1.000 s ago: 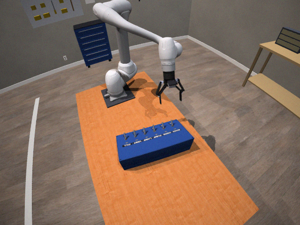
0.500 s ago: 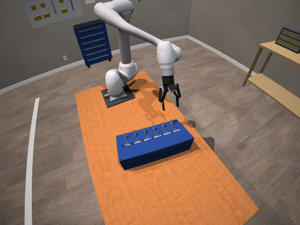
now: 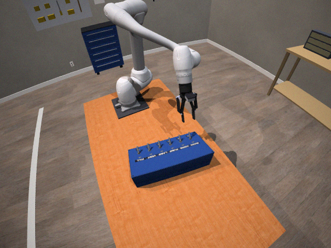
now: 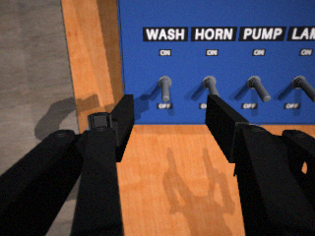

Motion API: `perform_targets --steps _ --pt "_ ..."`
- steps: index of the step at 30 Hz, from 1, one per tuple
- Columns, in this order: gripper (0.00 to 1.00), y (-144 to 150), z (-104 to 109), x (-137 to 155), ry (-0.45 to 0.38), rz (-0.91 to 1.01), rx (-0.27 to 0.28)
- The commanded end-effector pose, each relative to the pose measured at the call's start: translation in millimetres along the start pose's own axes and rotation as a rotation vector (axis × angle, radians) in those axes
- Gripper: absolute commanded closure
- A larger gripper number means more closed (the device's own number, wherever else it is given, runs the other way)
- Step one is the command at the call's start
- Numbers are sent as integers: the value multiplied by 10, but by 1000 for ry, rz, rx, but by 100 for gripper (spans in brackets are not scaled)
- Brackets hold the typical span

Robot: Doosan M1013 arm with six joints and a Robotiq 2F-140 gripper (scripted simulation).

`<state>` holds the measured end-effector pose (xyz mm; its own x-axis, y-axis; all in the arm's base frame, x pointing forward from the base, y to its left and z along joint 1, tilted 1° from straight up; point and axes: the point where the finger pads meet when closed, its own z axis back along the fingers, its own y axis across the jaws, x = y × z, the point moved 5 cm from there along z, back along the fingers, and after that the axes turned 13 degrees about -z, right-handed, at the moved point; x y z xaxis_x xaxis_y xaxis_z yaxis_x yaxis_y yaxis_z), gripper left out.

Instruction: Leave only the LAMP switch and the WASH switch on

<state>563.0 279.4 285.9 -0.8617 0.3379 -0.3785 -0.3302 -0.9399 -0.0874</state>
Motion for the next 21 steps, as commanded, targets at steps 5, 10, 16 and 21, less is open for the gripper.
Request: perform_targets --steps 5,10,16,21 --pt "50 -3 6 -4 0 0 -1" --pt "50 -3 6 -4 0 0 -1" --pt "50 -49 6 -219 -1 -1 -1" --pt "50 -126 2 -702 -3 -1 -2"
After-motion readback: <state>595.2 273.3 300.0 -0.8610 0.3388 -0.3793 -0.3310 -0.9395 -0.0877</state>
